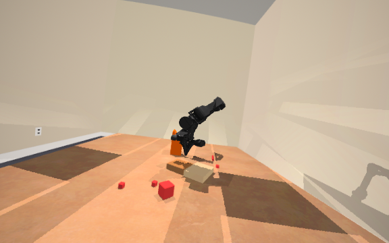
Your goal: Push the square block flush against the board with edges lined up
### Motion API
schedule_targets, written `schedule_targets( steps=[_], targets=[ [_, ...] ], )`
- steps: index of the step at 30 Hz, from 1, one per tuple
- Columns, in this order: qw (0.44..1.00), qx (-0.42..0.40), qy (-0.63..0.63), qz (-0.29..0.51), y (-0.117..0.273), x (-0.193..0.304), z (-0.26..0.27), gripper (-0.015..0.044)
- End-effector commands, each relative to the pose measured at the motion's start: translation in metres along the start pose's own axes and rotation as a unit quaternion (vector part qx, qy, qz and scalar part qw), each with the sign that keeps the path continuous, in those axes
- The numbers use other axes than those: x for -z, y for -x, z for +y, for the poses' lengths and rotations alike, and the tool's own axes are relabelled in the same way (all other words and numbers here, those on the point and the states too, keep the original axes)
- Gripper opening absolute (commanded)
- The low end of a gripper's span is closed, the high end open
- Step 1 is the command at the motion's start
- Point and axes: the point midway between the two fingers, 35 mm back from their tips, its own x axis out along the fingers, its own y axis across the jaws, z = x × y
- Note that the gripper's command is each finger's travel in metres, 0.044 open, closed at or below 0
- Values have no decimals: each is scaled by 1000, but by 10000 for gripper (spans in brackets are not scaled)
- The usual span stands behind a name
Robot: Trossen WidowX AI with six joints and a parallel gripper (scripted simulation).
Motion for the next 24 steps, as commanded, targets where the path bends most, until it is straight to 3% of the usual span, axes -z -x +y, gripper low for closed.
schedule_targets(
  steps=[1,7,13,24],
  targets=[
    [1000,-1,-3,3,-6,44,-10,0],
    [1000,0,-2,3,-10,52,-12,0],
    [1000,-1,-2,4,-61,53,-12,0],
    [1000,-1,-2,4,-63,46,-12,0]
  ],
)
